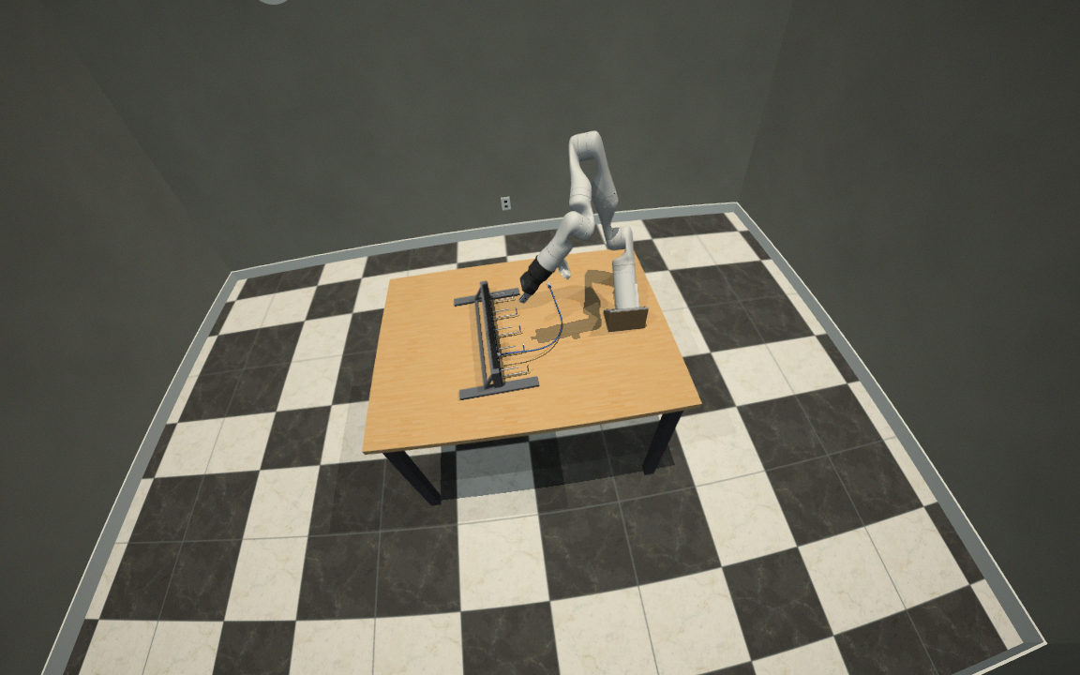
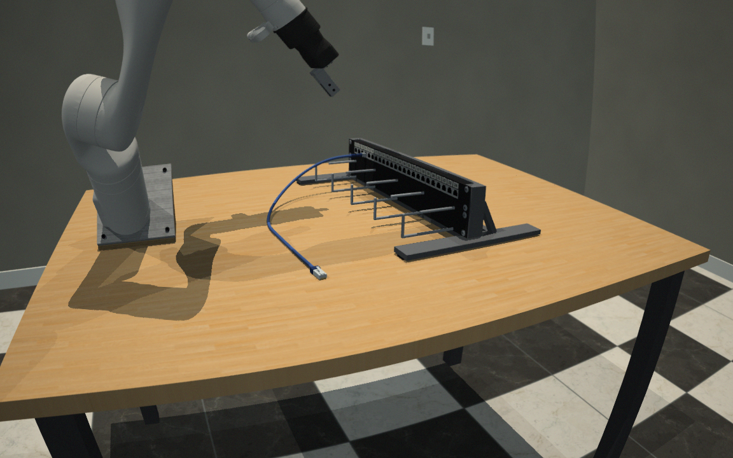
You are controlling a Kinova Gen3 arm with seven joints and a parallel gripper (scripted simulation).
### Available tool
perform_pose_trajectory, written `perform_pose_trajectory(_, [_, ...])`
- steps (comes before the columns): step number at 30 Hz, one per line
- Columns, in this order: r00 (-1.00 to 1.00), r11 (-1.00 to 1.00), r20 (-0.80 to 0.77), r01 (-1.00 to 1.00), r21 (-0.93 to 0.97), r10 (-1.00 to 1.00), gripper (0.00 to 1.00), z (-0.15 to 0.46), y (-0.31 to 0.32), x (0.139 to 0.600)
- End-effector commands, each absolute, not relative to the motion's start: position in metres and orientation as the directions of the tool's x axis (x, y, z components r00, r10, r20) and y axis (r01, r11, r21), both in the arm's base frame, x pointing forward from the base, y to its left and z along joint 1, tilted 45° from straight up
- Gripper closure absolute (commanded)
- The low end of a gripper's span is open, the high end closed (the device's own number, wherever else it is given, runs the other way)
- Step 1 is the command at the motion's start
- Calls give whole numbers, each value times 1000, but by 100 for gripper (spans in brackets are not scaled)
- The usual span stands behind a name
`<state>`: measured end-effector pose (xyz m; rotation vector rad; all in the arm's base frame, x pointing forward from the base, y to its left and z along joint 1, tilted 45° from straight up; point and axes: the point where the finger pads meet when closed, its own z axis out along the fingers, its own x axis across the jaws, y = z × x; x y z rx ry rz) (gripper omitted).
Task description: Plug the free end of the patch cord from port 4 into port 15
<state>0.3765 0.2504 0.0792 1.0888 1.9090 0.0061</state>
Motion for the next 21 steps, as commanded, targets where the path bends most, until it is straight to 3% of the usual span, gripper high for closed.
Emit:
perform_pose_trajectory(1, [-197,610,-700,680,407,687,100,79,251,377])
perform_pose_trajectory(21, [-197,610,-700,680,407,687,100,14,207,457])
